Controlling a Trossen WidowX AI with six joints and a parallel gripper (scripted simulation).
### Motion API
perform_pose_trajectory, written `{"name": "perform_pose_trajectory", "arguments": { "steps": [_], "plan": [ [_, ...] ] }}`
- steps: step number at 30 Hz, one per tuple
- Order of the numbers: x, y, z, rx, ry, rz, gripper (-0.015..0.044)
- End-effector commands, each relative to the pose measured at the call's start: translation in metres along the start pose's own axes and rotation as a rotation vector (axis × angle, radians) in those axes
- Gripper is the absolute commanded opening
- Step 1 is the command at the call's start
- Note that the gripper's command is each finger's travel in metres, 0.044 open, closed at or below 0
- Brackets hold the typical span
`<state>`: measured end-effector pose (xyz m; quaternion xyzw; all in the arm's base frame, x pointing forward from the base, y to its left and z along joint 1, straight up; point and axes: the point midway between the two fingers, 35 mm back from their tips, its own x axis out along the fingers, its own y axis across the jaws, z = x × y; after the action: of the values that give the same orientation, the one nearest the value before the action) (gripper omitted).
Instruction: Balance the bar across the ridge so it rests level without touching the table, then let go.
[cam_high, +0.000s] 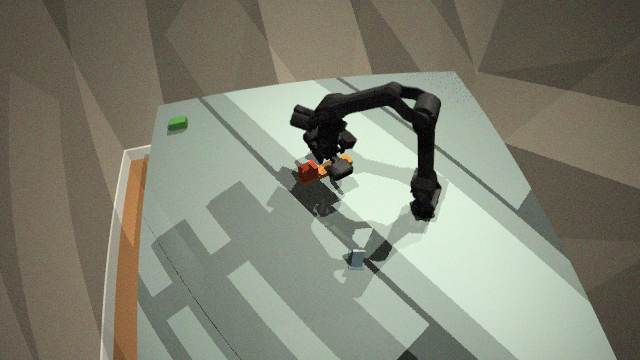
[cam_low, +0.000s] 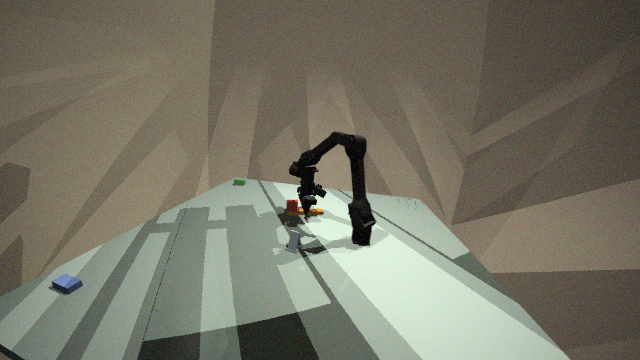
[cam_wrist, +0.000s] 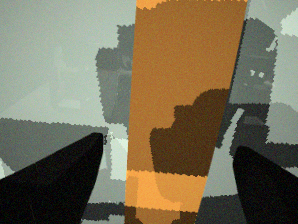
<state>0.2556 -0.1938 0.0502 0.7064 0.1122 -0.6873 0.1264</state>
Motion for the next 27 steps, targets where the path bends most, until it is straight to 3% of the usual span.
{"name": "perform_pose_trajectory", "arguments": {
  "steps": [1,3,11,15,27],
  "plan": [
    [0.000,0.000,0.000,0.000,0.000,0.000,0.0210],
    [0.000,0.000,0.000,0.000,0.000,0.000,0.0157],
    [0.000,0.000,0.000,0.000,0.000,0.000,0.0104],
    [-0.006,0.001,-0.001,0.000,0.000,0.001,0.0000],
    [-0.036,0.005,-0.003,0.001,-0.001,0.002,0.0000]
  ]
}}
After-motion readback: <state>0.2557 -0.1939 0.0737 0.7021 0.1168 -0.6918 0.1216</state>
